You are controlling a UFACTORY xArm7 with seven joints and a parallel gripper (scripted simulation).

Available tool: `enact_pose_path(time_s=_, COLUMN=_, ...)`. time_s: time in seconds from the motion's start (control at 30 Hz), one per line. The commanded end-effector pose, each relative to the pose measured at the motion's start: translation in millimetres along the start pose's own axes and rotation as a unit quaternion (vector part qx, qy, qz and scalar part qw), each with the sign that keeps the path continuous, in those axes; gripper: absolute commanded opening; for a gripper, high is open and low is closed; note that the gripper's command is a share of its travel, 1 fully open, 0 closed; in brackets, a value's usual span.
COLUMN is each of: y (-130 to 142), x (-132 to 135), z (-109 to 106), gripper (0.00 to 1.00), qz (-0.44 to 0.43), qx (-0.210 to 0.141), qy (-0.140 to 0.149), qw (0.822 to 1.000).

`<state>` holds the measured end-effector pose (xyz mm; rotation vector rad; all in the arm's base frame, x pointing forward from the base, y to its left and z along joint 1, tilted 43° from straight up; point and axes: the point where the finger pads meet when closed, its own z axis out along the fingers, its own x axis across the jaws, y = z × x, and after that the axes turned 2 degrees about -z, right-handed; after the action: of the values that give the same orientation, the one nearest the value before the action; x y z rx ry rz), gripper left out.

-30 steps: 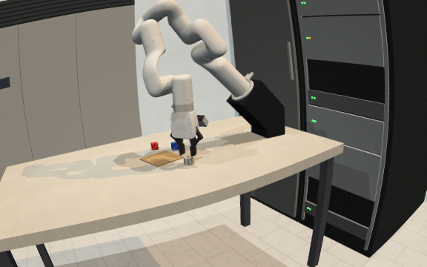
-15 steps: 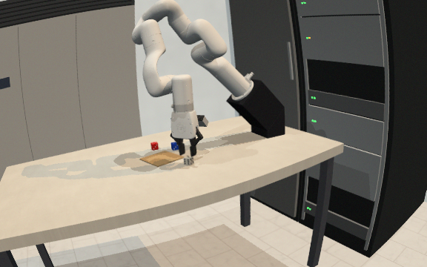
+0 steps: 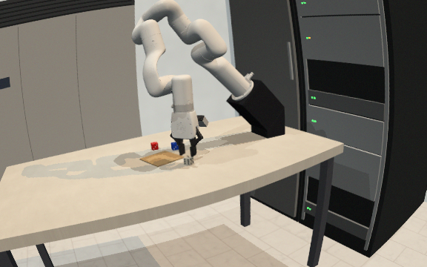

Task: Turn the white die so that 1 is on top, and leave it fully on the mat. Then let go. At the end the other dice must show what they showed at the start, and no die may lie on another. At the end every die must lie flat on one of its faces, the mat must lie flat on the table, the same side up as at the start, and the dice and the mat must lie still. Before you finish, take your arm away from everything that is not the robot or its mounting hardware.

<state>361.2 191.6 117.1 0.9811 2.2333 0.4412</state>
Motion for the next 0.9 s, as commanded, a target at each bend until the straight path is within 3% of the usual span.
enact_pose_path(time_s=0.0, y=0.7, x=0.2, z=0.7, gripper=0.47, qz=0.000, qx=-0.001, qy=0.000, qw=1.000)
enact_pose_path(time_s=0.87, y=0.8, x=0.2, z=33.3, gripper=0.47, qz=0.000, qx=-0.001, qy=0.000, qw=1.000)
